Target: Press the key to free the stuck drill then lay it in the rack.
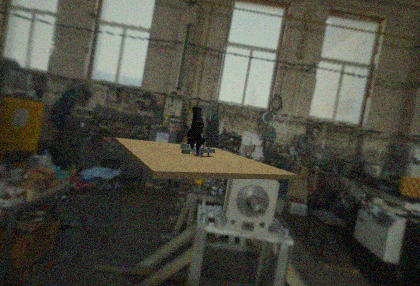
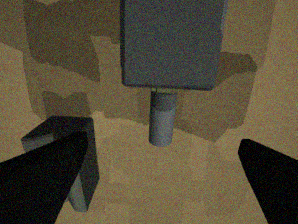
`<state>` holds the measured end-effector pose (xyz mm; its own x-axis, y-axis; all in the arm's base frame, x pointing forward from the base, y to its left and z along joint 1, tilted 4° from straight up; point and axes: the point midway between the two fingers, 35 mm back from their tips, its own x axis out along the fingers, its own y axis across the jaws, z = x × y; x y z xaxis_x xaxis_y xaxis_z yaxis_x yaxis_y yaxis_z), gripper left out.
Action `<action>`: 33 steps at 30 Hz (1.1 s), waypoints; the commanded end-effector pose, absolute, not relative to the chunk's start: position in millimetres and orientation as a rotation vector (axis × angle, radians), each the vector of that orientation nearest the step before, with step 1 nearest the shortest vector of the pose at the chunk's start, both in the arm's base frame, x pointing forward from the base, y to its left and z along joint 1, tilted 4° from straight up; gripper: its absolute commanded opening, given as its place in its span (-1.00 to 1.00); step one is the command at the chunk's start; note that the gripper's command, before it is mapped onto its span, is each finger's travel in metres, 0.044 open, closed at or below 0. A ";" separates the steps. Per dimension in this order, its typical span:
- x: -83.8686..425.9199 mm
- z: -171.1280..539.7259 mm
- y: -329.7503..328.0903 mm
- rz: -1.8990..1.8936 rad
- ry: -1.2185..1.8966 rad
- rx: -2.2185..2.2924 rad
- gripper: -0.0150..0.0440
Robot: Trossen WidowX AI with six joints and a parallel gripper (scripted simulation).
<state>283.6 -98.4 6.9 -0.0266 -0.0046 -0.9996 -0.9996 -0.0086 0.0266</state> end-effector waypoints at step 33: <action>280.7 -25.7 -88.8 1.237 1.230 -1.204 0.02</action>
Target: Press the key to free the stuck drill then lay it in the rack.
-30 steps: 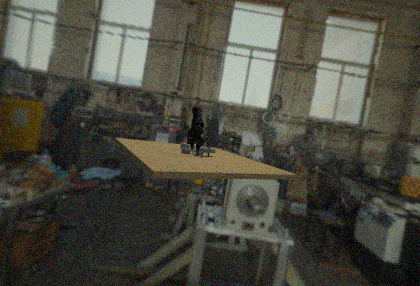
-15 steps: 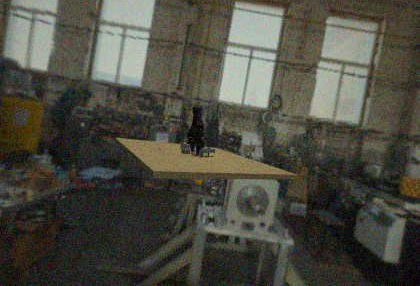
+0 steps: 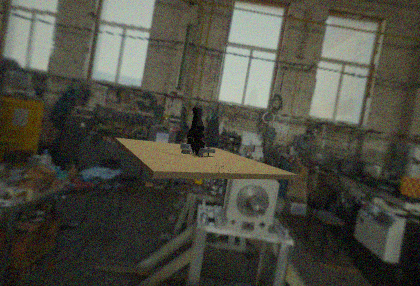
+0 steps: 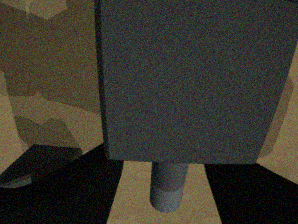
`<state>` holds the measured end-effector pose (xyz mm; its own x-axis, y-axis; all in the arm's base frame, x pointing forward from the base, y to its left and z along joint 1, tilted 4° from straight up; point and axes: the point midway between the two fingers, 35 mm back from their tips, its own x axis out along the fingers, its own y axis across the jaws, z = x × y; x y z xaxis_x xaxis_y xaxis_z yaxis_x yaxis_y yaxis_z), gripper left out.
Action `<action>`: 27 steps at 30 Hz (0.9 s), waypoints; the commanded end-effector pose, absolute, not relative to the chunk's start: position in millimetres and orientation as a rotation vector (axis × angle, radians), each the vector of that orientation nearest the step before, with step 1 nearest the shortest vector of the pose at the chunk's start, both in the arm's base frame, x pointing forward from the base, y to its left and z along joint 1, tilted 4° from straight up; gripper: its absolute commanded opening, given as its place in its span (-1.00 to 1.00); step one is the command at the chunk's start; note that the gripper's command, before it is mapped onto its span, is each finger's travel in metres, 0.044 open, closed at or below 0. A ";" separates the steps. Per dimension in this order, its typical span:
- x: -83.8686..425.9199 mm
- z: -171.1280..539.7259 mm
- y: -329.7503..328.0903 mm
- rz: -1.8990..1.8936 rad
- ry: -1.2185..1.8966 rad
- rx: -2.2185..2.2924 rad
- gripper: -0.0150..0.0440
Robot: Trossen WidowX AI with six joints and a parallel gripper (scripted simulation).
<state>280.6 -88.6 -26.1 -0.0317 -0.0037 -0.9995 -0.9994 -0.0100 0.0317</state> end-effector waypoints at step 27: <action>280.4 -27.3 -109.1 1.239 1.236 -1.200 -0.49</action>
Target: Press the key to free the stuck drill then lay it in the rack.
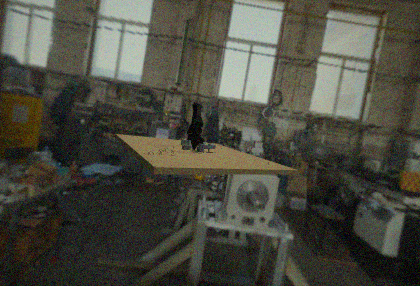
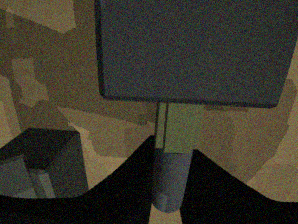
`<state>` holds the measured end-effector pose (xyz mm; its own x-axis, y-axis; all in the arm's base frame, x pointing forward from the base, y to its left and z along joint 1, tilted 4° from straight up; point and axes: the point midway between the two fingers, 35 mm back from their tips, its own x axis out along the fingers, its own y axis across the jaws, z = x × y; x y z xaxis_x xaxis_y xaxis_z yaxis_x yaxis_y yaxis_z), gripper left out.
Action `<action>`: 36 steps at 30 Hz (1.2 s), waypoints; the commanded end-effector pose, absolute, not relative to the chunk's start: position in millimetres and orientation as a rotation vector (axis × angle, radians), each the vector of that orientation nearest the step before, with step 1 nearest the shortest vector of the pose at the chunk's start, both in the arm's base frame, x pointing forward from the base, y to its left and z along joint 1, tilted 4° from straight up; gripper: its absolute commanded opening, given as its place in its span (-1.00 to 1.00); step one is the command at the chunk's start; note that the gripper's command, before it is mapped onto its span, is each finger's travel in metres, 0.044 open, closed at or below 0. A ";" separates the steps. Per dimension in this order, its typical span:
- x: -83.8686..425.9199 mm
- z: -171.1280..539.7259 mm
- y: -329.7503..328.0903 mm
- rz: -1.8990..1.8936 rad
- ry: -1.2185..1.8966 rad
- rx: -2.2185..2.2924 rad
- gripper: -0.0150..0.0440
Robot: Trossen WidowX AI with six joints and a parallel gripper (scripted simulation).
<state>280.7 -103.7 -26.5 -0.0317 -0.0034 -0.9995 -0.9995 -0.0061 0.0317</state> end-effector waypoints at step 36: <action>280.6 -29.4 -124.6 1.238 1.237 -1.202 1.00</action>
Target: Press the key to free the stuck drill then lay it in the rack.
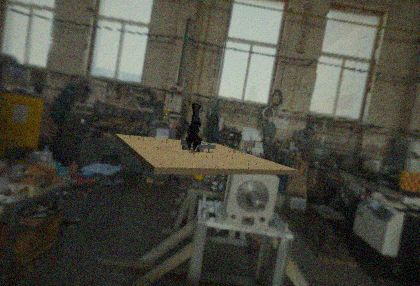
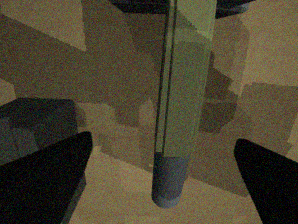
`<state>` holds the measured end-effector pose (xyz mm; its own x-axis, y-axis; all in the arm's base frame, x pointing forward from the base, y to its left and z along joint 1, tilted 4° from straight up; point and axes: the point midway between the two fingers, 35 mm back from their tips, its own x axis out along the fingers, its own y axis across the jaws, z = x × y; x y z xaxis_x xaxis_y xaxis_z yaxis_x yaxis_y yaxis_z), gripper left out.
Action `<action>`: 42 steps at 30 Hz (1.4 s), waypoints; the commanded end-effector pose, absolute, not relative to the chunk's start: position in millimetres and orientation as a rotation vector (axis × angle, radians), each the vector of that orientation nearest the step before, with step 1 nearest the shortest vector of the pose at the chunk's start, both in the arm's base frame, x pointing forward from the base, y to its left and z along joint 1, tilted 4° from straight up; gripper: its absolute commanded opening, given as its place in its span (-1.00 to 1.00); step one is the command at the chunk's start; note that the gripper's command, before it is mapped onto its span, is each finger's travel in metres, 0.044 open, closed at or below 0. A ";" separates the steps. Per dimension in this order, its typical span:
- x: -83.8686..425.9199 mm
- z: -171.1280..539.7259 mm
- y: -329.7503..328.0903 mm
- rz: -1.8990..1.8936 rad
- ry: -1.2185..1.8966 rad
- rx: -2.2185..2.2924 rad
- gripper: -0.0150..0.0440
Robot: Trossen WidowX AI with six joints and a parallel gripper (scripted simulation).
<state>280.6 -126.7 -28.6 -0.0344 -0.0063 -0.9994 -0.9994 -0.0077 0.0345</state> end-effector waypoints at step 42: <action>282.0 -32.6 -114.5 1.235 1.238 -1.207 0.73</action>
<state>281.7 -114.2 -32.8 -0.0343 -0.0101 -0.9994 -0.9994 -0.0083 0.0344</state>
